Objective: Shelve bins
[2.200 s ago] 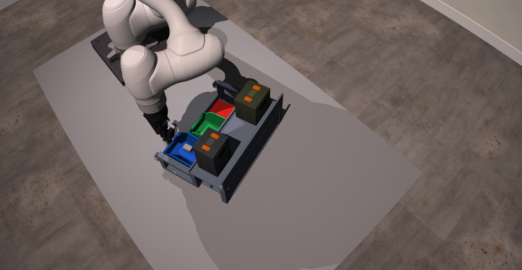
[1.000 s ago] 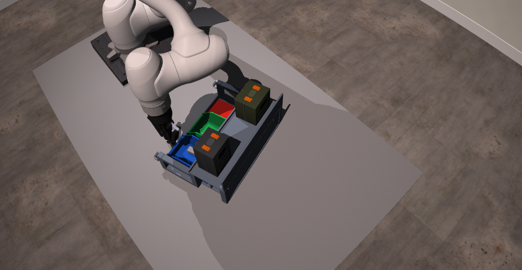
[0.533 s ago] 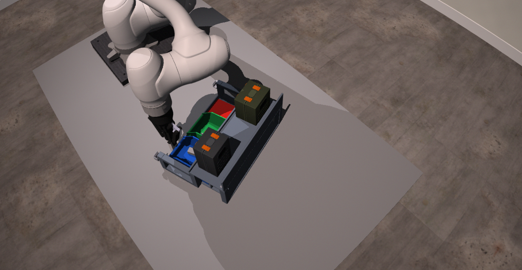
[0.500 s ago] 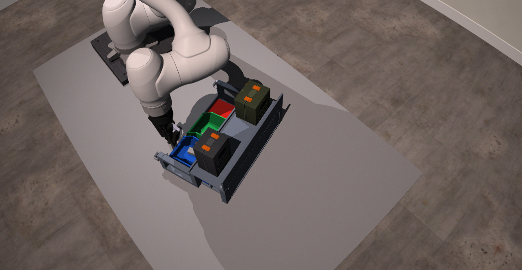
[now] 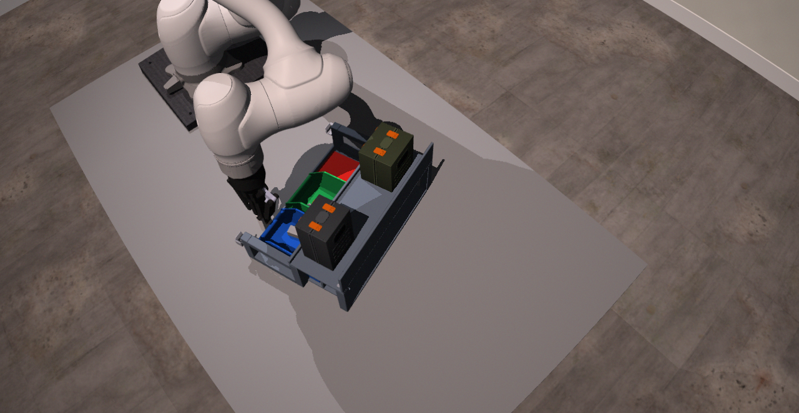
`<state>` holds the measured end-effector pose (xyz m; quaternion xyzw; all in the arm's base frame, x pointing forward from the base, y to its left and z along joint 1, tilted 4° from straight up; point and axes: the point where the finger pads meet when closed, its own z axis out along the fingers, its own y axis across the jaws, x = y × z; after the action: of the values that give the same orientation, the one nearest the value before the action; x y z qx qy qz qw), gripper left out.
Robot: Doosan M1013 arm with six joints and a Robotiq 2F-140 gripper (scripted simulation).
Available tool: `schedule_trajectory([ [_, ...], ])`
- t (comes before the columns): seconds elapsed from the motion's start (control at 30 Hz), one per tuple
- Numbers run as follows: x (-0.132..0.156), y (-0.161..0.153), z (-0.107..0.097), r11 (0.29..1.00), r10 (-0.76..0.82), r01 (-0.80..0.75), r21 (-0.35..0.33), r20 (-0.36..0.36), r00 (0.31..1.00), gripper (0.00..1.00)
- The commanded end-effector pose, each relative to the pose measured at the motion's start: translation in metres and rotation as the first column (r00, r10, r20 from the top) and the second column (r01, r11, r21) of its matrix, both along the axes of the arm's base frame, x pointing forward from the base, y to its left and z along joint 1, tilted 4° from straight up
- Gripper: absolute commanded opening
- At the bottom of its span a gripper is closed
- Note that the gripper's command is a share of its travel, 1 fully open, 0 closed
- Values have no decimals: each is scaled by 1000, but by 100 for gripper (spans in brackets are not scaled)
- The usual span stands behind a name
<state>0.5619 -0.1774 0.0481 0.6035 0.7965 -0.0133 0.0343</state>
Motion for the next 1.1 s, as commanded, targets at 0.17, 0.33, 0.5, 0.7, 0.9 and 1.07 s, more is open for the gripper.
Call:
schedule_trajectory([
  [0.17, 0, 0, 0, 1000, 0, 0, 0, 0, 1000, 10],
  [0.33, 0, 0, 0, 1000, 0, 0, 0, 0, 1000, 10],
  [0.5, 0, 0, 0, 1000, 0, 0, 0, 0, 1000, 10],
  [0.7, 0, 0, 0, 1000, 0, 0, 0, 0, 1000, 10],
  [0.9, -2, 0, 2, 1000, 0, 0, 0, 0, 1000, 10],
  [1.07, -7, -2, 7, 1000, 0, 0, 0, 0, 1000, 10],
])
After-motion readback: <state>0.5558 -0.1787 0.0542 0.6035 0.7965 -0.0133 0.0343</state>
